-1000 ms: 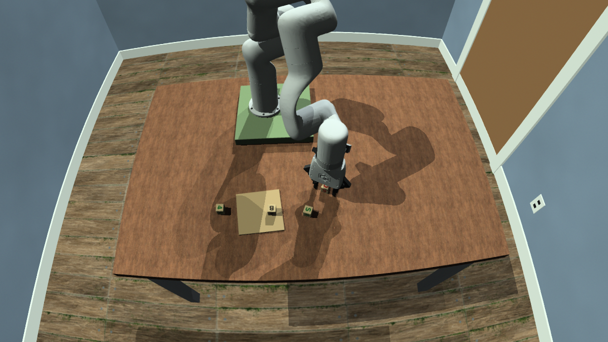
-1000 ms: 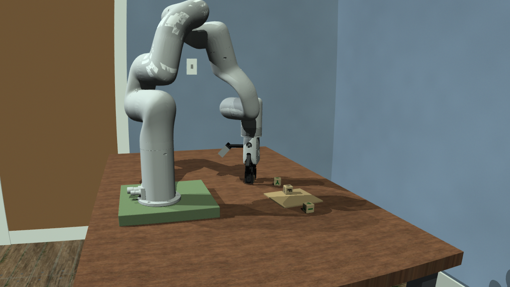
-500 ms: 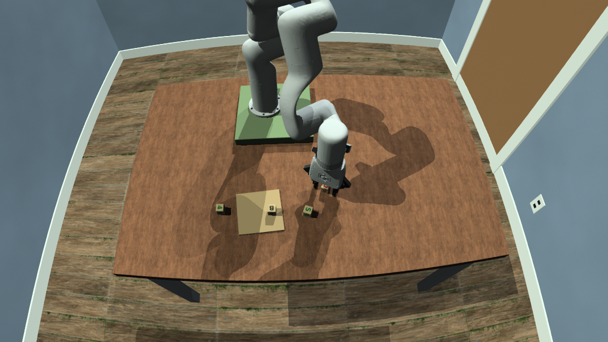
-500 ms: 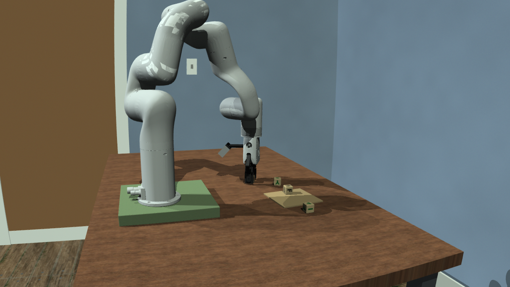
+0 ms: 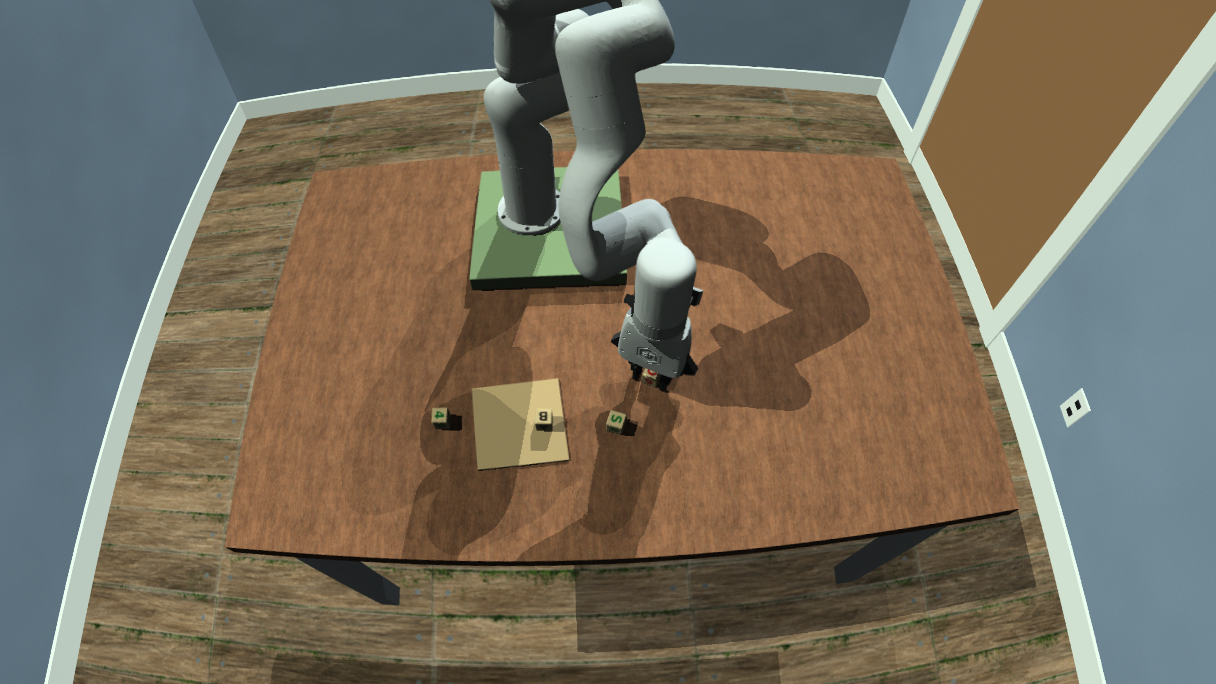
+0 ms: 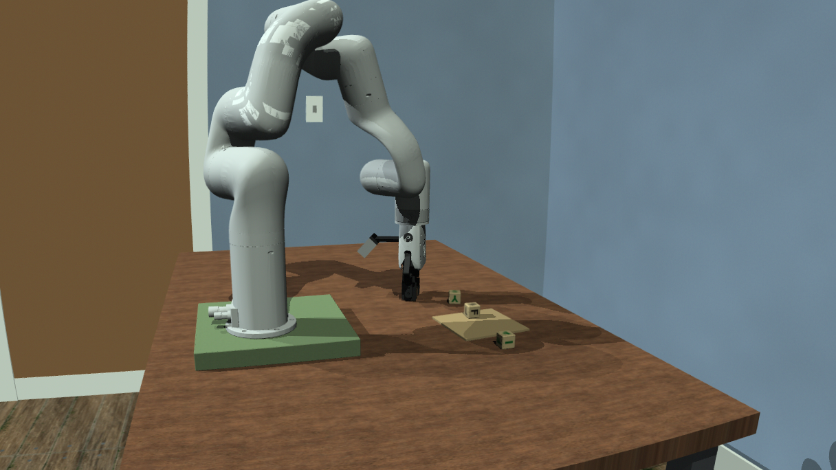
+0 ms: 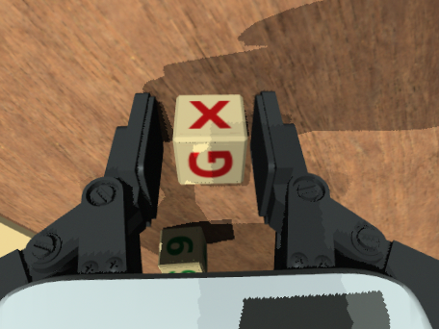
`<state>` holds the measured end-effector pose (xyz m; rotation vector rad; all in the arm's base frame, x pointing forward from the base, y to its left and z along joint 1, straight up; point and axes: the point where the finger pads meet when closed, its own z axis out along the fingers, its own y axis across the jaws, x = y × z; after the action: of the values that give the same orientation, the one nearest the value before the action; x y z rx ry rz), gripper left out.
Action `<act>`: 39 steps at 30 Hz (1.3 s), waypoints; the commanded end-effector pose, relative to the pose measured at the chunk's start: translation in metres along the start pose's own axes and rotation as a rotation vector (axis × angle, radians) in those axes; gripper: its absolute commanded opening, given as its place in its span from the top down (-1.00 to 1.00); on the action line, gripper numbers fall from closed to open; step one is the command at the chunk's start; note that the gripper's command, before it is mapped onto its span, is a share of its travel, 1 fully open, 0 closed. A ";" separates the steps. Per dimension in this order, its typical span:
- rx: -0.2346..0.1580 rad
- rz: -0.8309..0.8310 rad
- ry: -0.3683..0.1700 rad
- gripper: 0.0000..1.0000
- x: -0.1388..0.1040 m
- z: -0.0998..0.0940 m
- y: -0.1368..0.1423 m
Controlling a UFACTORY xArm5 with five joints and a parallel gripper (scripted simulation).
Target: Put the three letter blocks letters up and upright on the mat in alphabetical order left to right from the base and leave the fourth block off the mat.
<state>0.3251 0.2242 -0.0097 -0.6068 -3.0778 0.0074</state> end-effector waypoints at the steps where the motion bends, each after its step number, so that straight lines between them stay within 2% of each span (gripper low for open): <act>1: -0.003 0.000 -0.002 0.16 -0.001 -0.001 0.001; 6: -0.003 0.000 -0.002 0.16 -0.001 -0.001 0.001; 7: -0.003 0.000 -0.002 0.57 -0.001 -0.001 0.001; 39: -0.003 0.000 -0.002 0.57 -0.001 -0.001 0.001</act>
<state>0.3251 0.2242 -0.0097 -0.6068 -3.0778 0.0073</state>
